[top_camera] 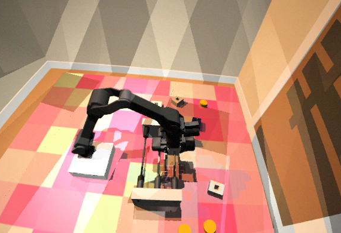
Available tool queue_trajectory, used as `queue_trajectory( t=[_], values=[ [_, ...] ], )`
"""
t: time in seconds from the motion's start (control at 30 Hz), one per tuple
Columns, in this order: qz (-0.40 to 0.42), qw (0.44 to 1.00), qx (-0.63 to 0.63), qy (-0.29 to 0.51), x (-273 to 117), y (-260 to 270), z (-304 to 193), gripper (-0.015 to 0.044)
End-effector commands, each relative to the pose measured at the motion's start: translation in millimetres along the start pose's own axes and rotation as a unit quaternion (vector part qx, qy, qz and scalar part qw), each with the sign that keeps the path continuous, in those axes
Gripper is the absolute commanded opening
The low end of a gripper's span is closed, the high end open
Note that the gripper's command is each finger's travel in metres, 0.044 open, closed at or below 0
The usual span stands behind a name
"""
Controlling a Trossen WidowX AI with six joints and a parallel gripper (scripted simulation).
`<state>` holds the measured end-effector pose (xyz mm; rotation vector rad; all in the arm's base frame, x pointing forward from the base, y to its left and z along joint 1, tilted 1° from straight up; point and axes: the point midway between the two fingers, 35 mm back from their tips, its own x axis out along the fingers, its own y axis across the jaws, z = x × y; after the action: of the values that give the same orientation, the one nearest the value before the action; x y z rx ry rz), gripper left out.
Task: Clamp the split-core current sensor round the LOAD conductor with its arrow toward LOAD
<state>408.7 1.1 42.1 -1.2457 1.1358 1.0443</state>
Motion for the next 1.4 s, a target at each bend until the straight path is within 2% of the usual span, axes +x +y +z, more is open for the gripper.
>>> queue_trajectory(
  t=[0.0, 0.13, 0.47, 0.87, 1.37],
  values=[
    [-0.001, 1.0, 0.0, 0.0, 0, 0, 0, 0.0341],
    [-0.001, 1.0, 0.0, 0.0, 0, 0, 0, 0.044],
    [0.002, 1.0, 0.0, 0.0, -6, -3, 1, 0.044],
    [0.055, 0.998, -0.001, -0.003, -117, -18, 6, 0.044],
    [0.056, 0.998, -0.001, -0.003, -118, -17, 7, 0.044]
  ],
)
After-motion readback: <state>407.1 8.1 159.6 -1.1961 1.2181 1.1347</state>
